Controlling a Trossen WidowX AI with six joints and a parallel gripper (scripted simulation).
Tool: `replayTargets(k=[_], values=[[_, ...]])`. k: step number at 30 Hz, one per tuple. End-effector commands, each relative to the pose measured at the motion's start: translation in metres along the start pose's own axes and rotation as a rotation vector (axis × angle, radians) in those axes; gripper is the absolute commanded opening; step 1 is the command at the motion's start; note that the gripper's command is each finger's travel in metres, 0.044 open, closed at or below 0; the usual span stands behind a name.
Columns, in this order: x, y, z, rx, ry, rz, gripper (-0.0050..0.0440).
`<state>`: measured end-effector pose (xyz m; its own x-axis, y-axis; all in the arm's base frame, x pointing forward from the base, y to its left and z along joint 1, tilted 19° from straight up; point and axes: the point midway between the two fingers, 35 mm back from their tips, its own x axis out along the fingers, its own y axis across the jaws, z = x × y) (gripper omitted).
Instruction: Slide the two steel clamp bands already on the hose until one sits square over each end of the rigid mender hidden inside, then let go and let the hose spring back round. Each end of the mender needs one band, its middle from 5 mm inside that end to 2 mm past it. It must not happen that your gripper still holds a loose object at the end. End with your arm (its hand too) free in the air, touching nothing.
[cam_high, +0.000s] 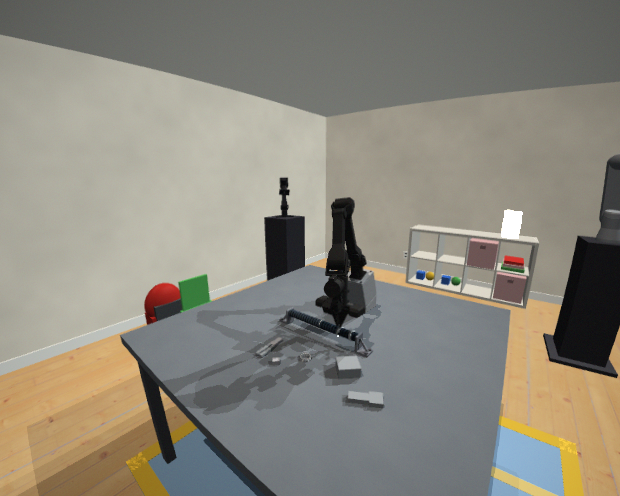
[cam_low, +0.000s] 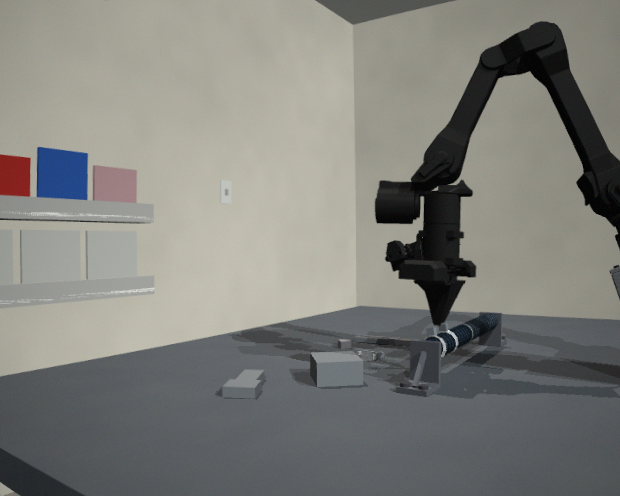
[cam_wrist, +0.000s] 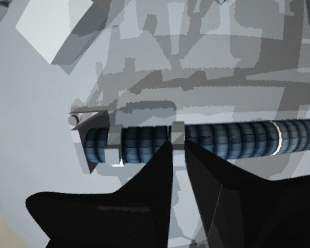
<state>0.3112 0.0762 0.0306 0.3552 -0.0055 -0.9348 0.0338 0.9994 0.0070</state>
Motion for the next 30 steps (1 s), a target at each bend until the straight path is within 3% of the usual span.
replayTargets(k=[1, 30], values=[[0.000, -0.008, -0.001, 0.005, -0.003, -0.008, 0.0000], [-0.001, -0.037, -0.001, 0.005, -0.003, -0.008, 0.0000]])
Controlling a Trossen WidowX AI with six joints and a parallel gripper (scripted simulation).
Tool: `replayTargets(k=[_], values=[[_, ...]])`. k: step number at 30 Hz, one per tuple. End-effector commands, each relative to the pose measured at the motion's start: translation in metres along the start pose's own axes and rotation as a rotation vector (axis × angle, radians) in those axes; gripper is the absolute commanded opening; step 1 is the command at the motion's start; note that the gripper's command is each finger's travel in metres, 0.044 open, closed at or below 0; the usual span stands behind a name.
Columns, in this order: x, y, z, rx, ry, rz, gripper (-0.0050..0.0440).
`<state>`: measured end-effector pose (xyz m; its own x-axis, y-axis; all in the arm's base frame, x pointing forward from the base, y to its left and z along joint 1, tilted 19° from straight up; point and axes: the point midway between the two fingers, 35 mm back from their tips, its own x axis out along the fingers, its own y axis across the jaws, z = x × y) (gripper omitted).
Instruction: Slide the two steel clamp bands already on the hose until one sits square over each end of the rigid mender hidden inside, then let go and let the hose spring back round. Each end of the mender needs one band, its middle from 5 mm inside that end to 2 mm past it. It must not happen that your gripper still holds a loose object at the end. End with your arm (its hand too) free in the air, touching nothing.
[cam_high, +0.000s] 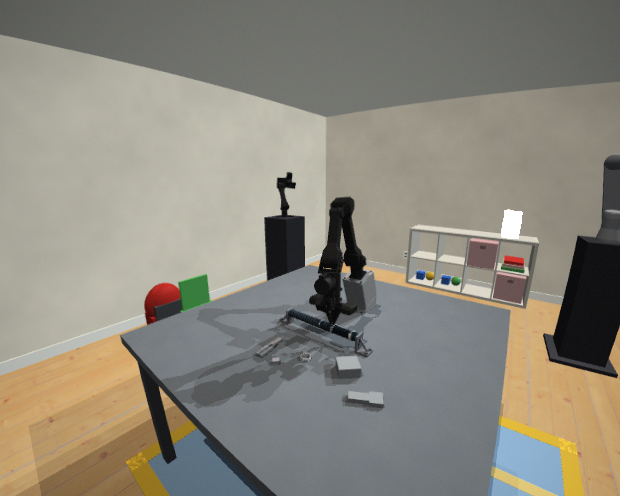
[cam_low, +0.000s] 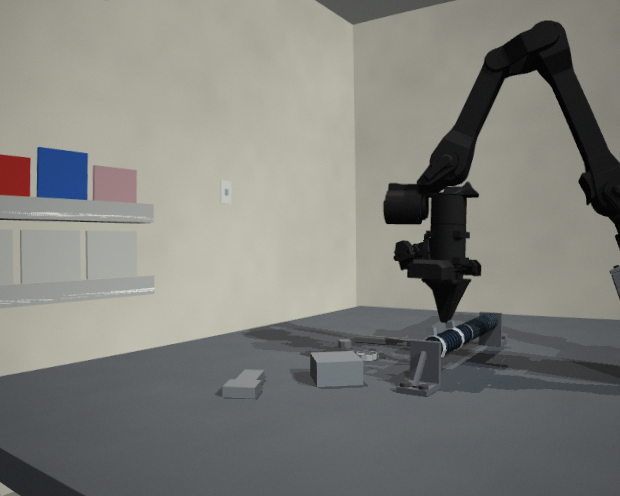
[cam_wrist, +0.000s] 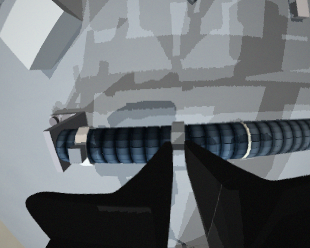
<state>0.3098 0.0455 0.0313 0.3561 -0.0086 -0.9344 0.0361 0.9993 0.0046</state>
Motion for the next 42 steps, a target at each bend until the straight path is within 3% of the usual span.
replayTargets(k=[1, 42], values=[[0.000, -0.007, -0.001, 0.003, -0.002, -0.005, 0.0000], [-0.001, -0.050, -0.001, 0.003, -0.002, -0.005, 0.0000]])
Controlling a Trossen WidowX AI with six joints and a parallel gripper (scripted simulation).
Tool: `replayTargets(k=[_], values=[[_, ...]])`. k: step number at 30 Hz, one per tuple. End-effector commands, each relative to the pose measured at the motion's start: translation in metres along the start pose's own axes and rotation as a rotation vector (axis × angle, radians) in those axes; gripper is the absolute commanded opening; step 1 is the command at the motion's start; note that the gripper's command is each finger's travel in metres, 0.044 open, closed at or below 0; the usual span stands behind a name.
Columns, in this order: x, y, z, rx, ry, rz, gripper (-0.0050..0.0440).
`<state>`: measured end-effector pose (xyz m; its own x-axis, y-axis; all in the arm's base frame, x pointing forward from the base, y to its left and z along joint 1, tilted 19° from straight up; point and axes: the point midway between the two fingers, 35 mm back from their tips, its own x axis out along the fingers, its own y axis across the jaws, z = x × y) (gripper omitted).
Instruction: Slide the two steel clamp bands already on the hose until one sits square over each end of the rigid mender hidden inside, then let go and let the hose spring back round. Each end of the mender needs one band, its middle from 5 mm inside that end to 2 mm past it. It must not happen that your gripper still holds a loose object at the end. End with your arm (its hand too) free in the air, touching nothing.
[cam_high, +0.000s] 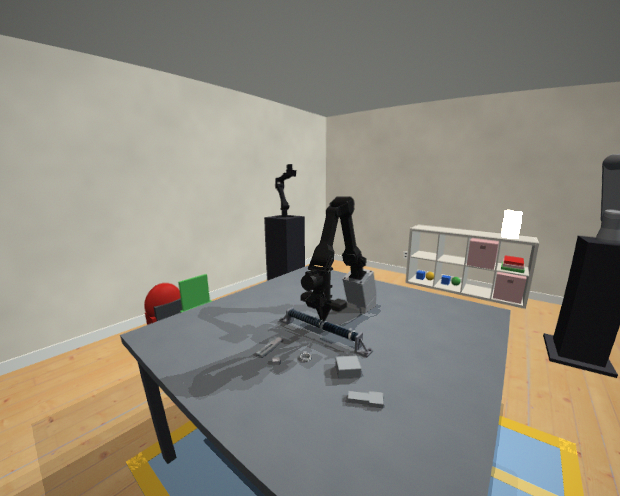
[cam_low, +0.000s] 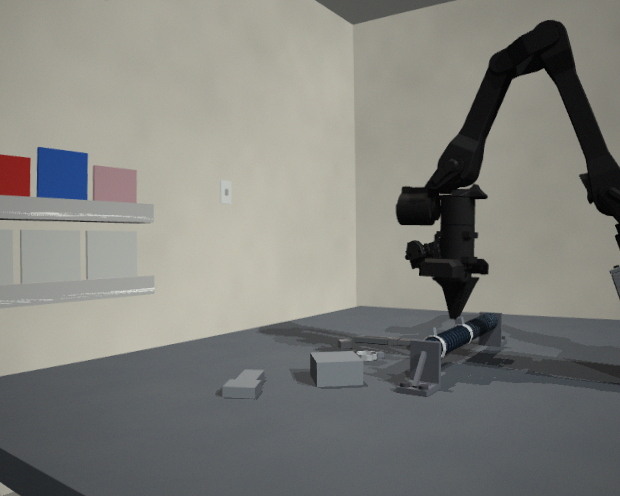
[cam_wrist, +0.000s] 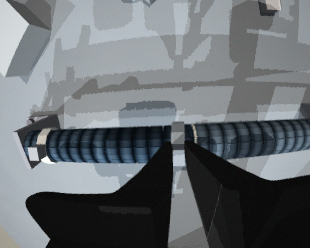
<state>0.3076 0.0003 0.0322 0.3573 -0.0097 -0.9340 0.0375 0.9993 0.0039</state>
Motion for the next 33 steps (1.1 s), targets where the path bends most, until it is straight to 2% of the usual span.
replayTargets(k=[1, 33], values=[[0.000, -0.005, 0.000, 0.002, -0.001, -0.004, 0.0000], [-0.001, -0.039, 0.000, 0.002, -0.001, -0.004, 0.0000]])
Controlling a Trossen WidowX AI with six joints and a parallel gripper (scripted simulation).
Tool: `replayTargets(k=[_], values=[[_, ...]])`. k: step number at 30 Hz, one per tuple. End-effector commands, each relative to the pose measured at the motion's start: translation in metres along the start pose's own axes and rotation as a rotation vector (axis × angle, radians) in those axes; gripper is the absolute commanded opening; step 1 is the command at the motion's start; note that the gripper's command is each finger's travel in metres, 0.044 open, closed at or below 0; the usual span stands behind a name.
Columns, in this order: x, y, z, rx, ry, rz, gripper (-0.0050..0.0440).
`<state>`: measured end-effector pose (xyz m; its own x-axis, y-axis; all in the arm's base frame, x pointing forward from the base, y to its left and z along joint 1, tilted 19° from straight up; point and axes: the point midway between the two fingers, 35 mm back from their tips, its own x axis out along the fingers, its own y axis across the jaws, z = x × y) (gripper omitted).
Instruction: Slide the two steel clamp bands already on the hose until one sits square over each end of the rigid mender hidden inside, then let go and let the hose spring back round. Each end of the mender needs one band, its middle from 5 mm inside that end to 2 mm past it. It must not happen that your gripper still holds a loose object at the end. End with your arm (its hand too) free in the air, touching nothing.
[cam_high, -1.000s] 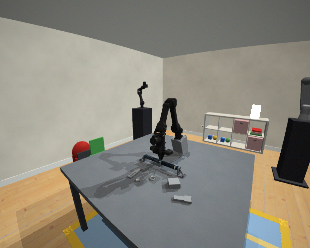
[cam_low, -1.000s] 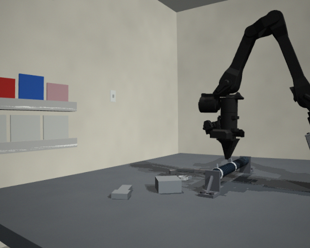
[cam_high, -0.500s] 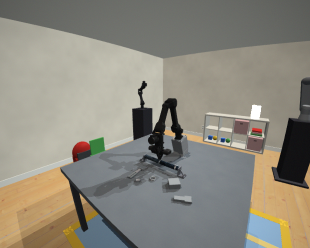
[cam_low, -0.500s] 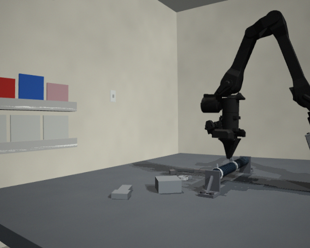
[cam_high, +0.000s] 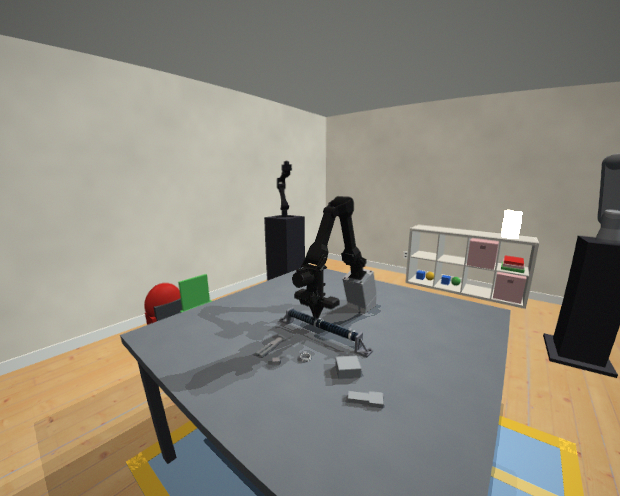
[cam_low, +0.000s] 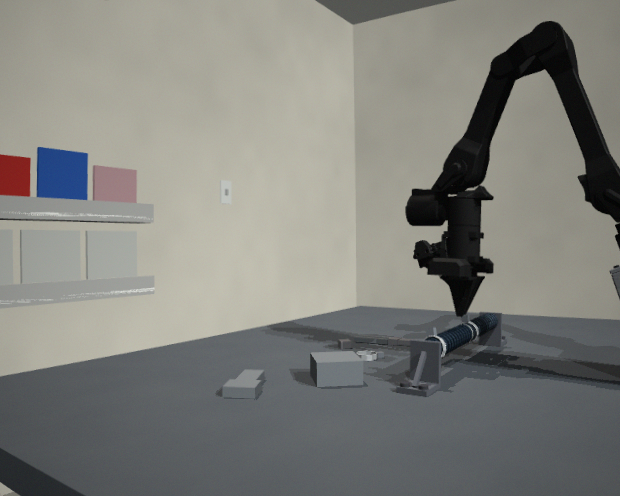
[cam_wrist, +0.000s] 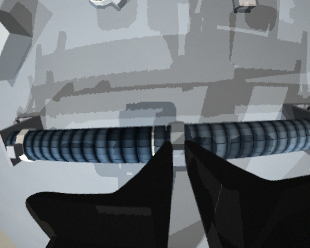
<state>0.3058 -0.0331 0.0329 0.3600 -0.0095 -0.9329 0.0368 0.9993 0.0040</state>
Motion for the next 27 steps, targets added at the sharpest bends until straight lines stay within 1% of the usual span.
replayTargets(k=[1, 13, 17, 27], values=[[0.0000, -0.0067, -0.0002, 0.003, 0.002, -0.005, 0.0000], [-0.0002, -0.0145, -0.0002, 0.003, 0.002, -0.005, 0.0000], [-0.0006, -0.0129, 0.0000, 0.003, -0.001, -0.005, 0.0090], [-0.0006, -0.0129, 0.0000, 0.003, -0.001, -0.005, 0.0090]])
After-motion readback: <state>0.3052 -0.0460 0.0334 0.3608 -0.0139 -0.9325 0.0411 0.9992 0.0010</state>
